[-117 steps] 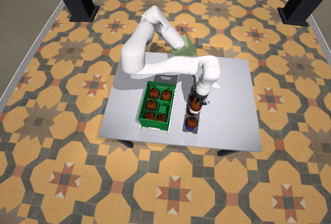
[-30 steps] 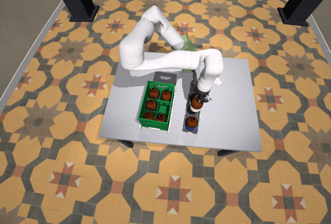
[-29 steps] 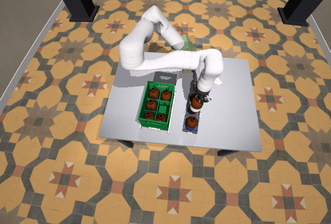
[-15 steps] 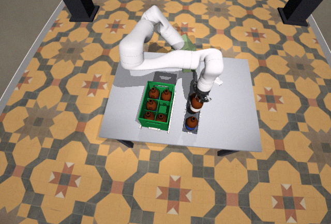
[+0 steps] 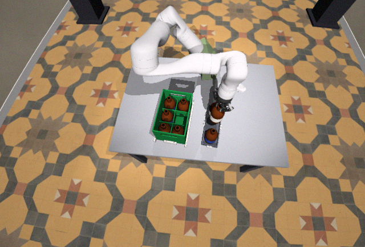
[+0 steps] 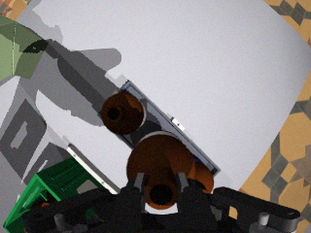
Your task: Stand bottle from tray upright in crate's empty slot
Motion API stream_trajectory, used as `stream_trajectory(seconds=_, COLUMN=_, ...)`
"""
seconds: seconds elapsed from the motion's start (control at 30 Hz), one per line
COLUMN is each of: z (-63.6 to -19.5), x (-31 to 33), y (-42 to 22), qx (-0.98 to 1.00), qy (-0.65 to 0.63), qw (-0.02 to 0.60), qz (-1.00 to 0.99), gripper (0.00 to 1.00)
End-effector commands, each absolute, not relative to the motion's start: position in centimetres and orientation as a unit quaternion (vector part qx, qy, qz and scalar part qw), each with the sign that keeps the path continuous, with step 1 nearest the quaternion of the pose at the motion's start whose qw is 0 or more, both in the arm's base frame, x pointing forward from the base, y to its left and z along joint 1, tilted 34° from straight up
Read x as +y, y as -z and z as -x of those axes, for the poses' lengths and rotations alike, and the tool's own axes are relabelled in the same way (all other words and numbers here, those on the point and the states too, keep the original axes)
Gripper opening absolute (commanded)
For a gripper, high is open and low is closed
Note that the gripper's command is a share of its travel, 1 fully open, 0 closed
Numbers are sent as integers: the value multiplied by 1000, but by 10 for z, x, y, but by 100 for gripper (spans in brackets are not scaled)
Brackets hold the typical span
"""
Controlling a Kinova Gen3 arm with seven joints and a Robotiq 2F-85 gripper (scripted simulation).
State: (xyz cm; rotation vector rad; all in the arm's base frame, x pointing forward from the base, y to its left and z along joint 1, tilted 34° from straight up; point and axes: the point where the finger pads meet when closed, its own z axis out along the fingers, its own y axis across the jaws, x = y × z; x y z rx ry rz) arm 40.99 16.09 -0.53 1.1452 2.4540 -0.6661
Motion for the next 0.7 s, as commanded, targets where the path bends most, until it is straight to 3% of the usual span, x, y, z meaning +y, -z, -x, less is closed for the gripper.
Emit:
stream_trajectory(seconds=0.0, z=-409, x=165, y=-1, qx=867, qy=236, qw=175, qz=-402, gripper=0)
stream_trajectory(seconds=0.67, z=-407, x=175, y=-16, qx=867, qy=236, qw=175, qz=-402, gripper=0)
